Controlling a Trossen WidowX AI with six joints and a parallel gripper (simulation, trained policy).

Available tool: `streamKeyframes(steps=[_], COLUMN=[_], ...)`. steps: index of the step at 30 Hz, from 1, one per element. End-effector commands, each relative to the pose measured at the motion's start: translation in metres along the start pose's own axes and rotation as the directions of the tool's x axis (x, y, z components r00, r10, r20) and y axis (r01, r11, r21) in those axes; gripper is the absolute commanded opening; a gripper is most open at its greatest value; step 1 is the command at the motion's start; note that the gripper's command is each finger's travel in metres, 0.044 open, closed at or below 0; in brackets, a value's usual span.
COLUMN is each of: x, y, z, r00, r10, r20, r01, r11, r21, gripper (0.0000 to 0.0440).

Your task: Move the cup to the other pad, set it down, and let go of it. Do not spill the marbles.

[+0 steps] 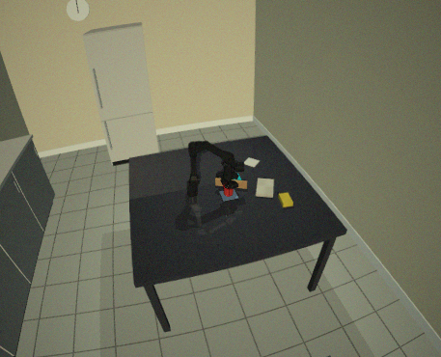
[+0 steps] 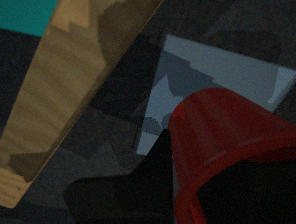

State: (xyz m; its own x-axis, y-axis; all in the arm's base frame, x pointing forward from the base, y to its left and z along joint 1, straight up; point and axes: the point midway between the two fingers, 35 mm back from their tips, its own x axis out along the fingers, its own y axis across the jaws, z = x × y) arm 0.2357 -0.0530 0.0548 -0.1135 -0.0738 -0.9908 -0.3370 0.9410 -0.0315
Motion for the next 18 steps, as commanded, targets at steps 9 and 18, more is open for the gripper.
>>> streamKeyframes(steps=[9, 18], x=[-0.014, -0.034], y=[-0.007, -0.008], z=[0.011, 0.023], r00=[0.999, 0.996], r10=[-0.006, -0.024], r20=[0.046, 0.086], r01=[0.012, 0.038], r11=[0.993, 0.986], r21=[-0.117, -0.162], gripper=[0.0000, 0.0004])
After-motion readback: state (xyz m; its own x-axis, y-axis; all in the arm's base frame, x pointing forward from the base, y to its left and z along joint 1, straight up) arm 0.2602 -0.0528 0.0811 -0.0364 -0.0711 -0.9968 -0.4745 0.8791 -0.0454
